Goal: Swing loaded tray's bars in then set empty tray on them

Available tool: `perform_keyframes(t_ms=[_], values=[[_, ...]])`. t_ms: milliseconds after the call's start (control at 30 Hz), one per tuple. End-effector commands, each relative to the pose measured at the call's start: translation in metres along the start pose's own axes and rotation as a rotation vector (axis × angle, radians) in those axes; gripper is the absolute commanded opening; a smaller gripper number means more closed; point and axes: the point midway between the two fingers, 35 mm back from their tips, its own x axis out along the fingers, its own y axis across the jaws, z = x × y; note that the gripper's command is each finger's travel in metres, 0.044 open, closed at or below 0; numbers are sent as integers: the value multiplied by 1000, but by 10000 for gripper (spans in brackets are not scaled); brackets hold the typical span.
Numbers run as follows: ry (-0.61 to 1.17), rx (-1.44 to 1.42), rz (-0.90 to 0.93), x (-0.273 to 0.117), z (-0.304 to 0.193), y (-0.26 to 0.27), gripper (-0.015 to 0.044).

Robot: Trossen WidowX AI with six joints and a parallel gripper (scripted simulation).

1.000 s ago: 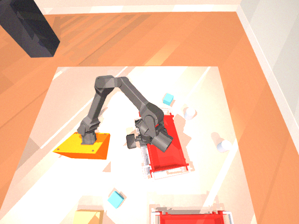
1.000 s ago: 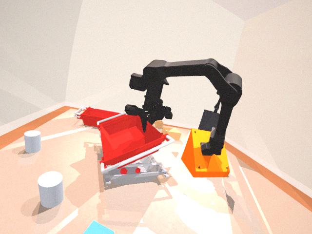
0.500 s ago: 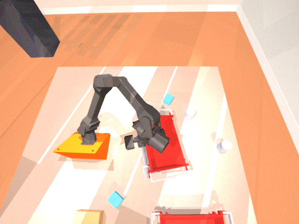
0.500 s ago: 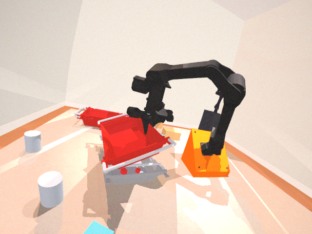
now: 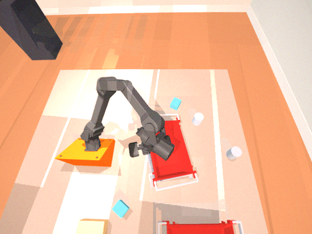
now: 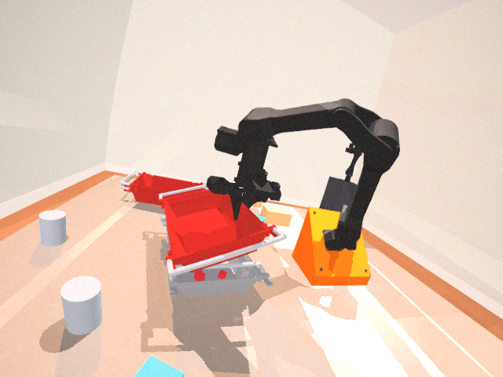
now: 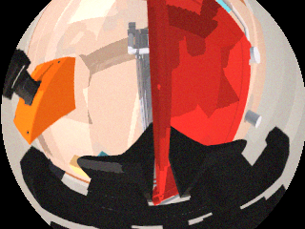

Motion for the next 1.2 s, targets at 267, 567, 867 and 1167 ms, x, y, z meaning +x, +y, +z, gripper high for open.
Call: perform_keyframes(t_ms=[267, 567, 867, 1167], values=[[0, 2, 8, 11, 1, 6, 0], [0, 2, 8, 20, 1, 9, 0], [0, 2, 8, 29, 0, 13, 0], [-1, 2, 8, 36, 0, 14, 0]])
